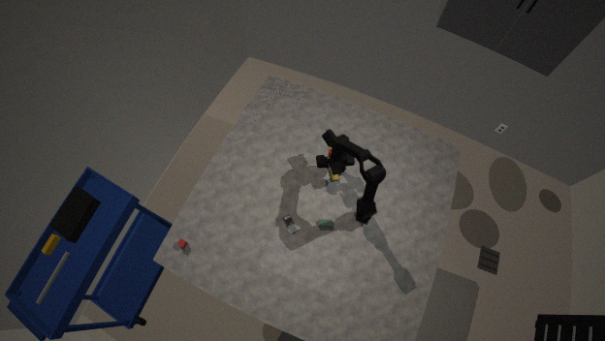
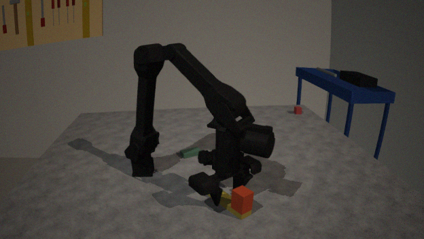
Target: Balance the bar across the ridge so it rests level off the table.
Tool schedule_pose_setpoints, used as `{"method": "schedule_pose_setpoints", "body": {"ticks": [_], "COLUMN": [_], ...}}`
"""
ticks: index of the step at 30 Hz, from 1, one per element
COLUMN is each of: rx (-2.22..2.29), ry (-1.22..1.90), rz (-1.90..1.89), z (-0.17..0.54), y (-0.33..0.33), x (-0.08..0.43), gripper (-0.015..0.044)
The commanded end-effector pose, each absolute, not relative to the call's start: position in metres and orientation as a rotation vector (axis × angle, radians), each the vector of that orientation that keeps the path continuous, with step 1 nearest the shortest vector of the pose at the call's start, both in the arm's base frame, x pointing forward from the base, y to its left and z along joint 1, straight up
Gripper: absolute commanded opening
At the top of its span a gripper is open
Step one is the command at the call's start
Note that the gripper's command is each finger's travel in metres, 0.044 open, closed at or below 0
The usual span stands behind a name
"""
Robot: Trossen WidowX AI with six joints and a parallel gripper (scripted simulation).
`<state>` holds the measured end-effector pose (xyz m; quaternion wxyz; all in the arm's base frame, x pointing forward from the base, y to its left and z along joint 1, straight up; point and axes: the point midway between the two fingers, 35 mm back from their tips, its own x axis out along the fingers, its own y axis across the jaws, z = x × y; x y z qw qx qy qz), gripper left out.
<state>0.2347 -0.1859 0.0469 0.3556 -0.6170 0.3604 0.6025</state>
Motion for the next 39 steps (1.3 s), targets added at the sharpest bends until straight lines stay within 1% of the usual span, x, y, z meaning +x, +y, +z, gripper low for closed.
{"method": "schedule_pose_setpoints", "body": {"ticks": [1,3,11,15,39], "rx": [-1.594,-1.594,-1.594,-1.594,-1.598], "ry": [0.932,0.932,0.932,0.931,0.926], "rz": [1.557,1.557,1.557,1.557,1.557], "z": [0.047,0.047,0.047,0.053,0.114], "y": [-0.186,-0.186,-0.186,-0.187,-0.188], "x": [0.235,0.235,0.235,0.236,0.238], "gripper": [0.0210,0.0157,0.0104,0.0000,0.0000]}}
